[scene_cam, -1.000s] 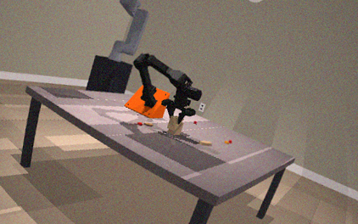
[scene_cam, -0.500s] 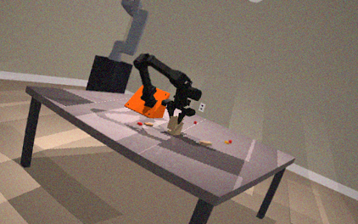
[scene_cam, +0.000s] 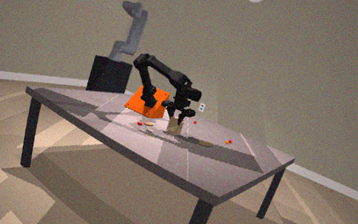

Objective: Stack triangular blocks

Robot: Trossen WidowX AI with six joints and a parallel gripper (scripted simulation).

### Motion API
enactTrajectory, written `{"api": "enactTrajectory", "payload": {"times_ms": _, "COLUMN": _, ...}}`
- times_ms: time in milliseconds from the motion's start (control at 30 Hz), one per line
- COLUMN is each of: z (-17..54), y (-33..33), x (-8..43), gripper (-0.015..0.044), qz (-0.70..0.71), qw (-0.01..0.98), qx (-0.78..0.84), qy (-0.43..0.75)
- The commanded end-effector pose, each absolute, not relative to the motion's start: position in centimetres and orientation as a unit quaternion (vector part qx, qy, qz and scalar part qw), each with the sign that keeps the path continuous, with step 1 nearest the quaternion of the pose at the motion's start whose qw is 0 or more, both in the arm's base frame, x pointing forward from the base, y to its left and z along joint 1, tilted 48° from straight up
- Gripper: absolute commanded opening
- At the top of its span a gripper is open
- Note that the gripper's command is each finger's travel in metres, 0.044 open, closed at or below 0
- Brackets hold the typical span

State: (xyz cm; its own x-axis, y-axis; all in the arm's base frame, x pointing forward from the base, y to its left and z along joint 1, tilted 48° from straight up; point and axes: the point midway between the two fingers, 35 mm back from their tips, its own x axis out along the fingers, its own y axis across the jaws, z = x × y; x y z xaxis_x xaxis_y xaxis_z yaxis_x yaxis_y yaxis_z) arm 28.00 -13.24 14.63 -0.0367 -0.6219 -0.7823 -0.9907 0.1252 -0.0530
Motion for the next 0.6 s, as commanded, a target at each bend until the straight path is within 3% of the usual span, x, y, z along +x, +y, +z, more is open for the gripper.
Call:
{"api": "enactTrajectory", "payload": {"times_ms": 0, "z": 14.17, "y": -13.32, "x": 27.80, "gripper": 0.0000, "qz": 0.274, "qw": 0.338, "qx": -0.603, "qy": 0.668}}
{"api": "enactTrajectory", "payload": {"times_ms": 567, "z": 13.20, "y": -13.82, "x": 27.75, "gripper": 0.0000, "qz": 0.274, "qw": 0.338, "qx": -0.604, "qy": 0.668}}
